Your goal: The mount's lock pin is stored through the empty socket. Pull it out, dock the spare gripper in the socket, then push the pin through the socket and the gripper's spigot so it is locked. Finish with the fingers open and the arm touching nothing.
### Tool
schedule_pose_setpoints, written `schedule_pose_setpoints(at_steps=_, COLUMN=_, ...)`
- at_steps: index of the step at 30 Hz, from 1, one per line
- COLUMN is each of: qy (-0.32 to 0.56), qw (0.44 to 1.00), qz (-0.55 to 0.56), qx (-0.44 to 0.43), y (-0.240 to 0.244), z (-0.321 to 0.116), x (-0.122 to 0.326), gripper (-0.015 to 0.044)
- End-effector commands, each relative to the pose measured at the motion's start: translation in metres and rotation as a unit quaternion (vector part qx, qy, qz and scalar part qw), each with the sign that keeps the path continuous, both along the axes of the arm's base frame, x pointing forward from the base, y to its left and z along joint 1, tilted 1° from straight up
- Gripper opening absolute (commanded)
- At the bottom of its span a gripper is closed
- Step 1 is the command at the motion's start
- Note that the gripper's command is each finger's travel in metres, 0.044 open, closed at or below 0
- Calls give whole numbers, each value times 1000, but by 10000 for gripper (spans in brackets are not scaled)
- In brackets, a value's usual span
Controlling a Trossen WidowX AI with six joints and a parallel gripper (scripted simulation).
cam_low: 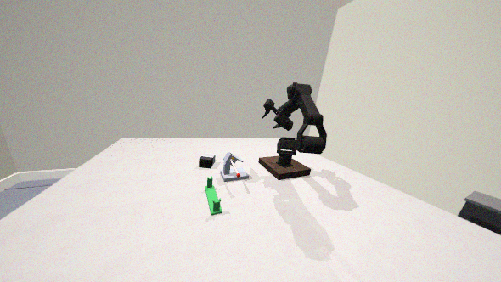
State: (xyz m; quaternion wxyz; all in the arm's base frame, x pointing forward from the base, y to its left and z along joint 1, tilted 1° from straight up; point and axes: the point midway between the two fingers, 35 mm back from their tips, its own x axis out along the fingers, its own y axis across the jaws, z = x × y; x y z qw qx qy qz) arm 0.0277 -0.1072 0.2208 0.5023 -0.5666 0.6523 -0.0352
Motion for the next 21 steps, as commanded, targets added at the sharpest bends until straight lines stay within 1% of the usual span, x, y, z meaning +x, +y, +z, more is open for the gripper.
schedule_pose_setpoints(at_steps=1, qy=-2, qw=1000, qz=2, qx=2, y=0, z=0, x=0, gripper=374)
schedule_pose_setpoints(at_steps=4, qy=-30, qw=999, qz=25, qx=30, y=-2, z=5, x=6, gripper=300)
schedule_pose_setpoints(at_steps=12, qy=-88, qw=982, qz=95, qx=141, y=-13, z=17, x=31, gripper=300)
schedule_pose_setpoints(at_steps=21, qy=-85, qw=948, qz=155, qx=265, y=-22, z=22, x=80, gripper=300)
